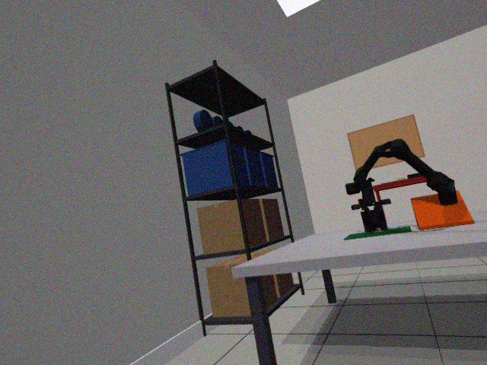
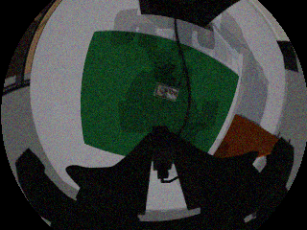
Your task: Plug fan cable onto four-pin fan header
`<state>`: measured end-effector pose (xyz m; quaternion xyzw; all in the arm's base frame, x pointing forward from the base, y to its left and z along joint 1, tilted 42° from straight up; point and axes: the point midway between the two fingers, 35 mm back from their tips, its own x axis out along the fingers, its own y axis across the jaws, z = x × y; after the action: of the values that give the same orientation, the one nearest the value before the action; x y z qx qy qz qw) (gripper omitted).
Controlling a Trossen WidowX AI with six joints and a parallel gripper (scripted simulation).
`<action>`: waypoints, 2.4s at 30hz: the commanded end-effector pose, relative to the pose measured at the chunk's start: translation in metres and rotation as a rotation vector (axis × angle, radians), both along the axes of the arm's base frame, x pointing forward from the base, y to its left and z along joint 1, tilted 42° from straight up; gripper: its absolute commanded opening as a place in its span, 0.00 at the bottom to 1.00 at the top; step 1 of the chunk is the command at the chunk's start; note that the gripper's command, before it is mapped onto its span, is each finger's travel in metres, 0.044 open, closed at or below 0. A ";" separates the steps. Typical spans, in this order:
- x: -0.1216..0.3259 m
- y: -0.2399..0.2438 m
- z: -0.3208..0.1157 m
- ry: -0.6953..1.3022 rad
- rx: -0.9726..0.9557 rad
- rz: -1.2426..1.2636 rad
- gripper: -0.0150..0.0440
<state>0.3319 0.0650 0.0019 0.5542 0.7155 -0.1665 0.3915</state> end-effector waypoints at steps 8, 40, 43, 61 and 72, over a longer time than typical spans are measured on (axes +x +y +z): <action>0.001 -0.008 -0.008 0.272 -0.036 -0.303 0.25; 0.002 -0.027 -0.026 1.010 -0.125 -1.135 0.25; 0.002 -0.029 -0.028 1.079 -0.133 -1.212 0.25; -0.002 -0.034 -0.032 1.235 -0.152 -1.387 0.25; -0.005 -0.035 -0.031 1.236 -0.152 -1.389 0.25</action>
<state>0.3292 0.0304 -0.0296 0.6443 0.2948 -0.6735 -0.2103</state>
